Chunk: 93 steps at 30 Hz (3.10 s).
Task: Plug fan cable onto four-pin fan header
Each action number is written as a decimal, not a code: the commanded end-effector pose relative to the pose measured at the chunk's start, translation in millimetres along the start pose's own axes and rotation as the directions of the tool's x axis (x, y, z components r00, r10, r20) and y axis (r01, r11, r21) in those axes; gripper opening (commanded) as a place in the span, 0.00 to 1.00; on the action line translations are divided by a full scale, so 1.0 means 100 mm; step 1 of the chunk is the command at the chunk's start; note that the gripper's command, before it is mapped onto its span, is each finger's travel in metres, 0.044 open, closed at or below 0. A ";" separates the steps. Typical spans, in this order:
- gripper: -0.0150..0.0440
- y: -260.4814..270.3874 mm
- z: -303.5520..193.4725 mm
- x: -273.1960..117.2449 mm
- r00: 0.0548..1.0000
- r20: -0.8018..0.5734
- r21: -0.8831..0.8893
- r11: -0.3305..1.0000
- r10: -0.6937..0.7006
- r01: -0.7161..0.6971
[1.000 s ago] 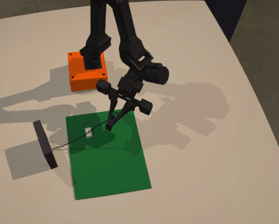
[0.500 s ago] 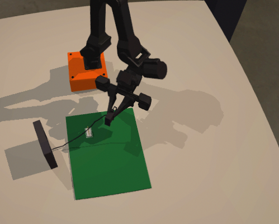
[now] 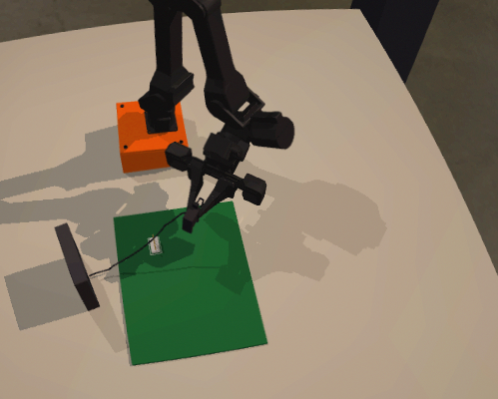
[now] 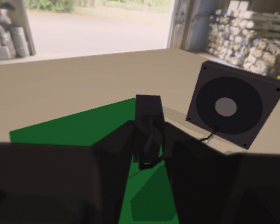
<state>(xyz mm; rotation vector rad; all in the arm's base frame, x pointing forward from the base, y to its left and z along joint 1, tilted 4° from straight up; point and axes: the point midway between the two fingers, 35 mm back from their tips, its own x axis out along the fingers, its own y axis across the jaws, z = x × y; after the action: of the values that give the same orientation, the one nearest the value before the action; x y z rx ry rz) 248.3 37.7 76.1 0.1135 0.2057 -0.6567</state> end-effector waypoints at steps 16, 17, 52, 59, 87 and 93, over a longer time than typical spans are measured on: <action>0.25 0.01 -0.05 -0.01 1.000 0.000 0.002 1.000 0.000 0.000; 0.25 0.01 -0.06 -0.01 1.000 0.000 0.002 1.000 0.000 0.000; 0.25 0.03 -0.36 -0.03 1.000 -0.001 0.001 1.000 0.000 0.000; 0.25 0.03 -0.42 -0.02 1.000 -0.001 0.001 1.000 0.000 0.000; 0.25 0.03 -0.64 0.03 1.000 -0.001 0.000 1.000 0.000 0.000; 0.25 0.03 -0.69 0.04 1.000 -0.001 0.000 1.000 0.000 0.000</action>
<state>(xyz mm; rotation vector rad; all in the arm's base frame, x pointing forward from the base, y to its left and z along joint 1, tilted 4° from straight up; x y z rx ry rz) 242.7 49.9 11.3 0.1180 0.2093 -0.6545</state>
